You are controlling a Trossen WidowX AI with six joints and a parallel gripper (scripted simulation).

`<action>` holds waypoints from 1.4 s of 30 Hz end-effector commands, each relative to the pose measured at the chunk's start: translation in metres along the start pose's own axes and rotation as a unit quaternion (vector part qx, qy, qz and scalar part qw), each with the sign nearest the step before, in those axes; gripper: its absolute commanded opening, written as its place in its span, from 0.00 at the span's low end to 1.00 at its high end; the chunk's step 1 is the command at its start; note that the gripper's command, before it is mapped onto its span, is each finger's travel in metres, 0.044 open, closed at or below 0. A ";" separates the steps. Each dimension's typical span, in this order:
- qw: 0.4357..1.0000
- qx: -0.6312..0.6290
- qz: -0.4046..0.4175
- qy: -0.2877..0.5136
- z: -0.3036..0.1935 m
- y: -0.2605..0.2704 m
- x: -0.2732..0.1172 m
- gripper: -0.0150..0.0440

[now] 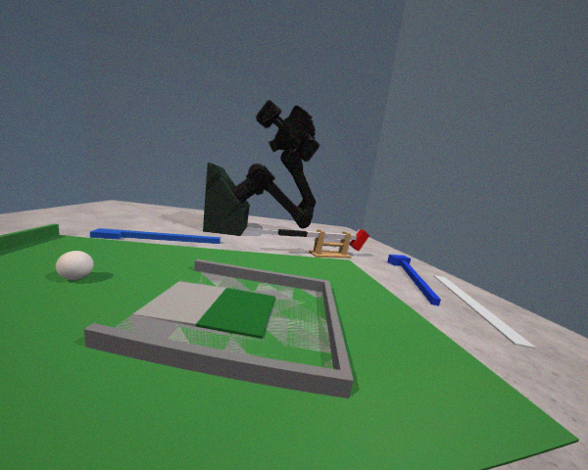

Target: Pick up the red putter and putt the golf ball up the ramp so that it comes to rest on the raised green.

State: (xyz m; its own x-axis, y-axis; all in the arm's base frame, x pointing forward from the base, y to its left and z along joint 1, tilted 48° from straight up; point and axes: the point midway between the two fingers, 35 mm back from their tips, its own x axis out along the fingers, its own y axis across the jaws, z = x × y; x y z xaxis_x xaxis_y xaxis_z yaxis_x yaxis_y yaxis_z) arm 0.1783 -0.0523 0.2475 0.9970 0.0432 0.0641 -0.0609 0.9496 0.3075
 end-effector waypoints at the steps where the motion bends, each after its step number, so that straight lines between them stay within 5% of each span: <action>1: 1.000 -0.002 0.002 0.003 -0.001 0.000 0.001 0.98; 10: 0.970 -0.129 0.132 0.158 -0.043 0.012 0.036 1.00; 19: 0.852 -0.244 0.378 0.268 -0.104 0.060 0.048 1.00; 39: 0.604 -0.330 0.692 0.215 -0.160 0.127 0.022 1.00; 42: 0.600 -0.331 0.696 0.213 -0.161 0.127 0.027 1.00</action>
State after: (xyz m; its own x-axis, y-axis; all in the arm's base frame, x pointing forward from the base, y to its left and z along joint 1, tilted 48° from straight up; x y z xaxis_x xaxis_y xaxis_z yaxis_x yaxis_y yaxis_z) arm 0.2204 0.0669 0.1583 0.3876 0.8097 -0.4407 -0.9201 0.3693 -0.1308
